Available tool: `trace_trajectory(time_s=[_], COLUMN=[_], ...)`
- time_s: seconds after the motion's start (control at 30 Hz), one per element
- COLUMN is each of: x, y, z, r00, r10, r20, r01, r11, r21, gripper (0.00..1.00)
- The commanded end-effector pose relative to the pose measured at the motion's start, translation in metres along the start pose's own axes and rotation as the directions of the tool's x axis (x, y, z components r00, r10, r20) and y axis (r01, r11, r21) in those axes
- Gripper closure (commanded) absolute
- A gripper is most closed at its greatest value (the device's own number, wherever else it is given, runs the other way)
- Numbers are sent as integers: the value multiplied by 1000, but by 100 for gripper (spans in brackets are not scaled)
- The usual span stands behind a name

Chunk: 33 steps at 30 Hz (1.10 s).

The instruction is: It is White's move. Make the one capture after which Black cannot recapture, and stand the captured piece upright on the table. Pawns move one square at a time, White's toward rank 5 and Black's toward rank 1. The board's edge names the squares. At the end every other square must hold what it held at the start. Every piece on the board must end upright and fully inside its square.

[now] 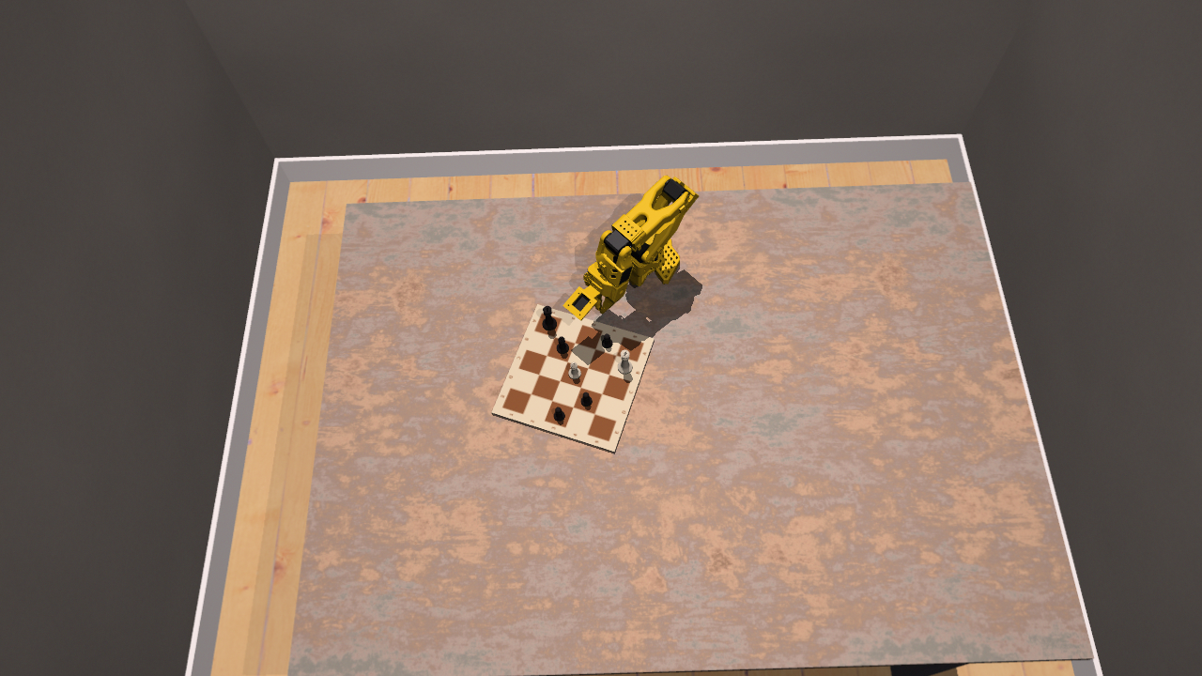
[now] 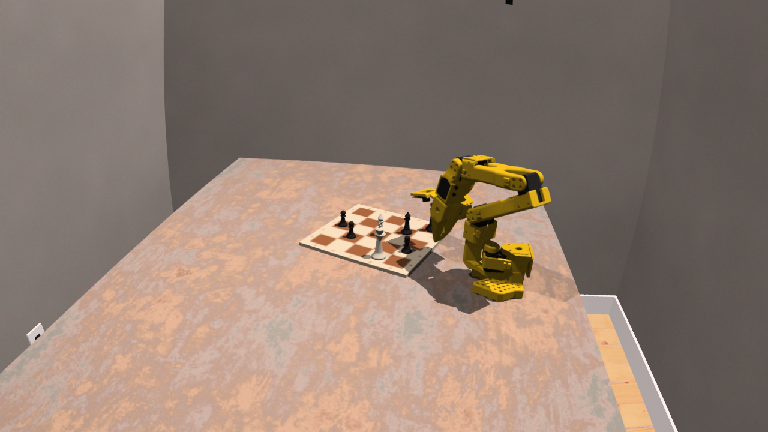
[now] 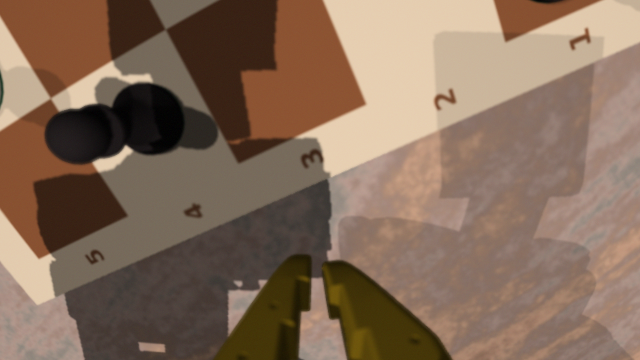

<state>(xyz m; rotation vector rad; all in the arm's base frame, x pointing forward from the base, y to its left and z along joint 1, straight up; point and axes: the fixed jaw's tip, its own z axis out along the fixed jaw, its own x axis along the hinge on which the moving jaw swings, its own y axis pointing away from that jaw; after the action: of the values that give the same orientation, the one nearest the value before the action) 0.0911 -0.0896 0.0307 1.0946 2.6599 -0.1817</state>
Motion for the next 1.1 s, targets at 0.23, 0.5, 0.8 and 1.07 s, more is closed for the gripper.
trace_trajectory(time_s=[0.23, 0.5, 0.8, 1.07], x=[3, 2, -4, -11], y=[2, 2, 1, 1], z=[2, 1, -23, -47], r00=[1000, 1000, 1000, 1000], r10=[-15, -15, -15, -15], r20=[-12, -12, -12, -12], r01=[15, 15, 15, 15], r11=[1000, 1000, 1000, 1000], r21=[-5, -5, -5, -5], gripper=[100, 100, 100, 100])
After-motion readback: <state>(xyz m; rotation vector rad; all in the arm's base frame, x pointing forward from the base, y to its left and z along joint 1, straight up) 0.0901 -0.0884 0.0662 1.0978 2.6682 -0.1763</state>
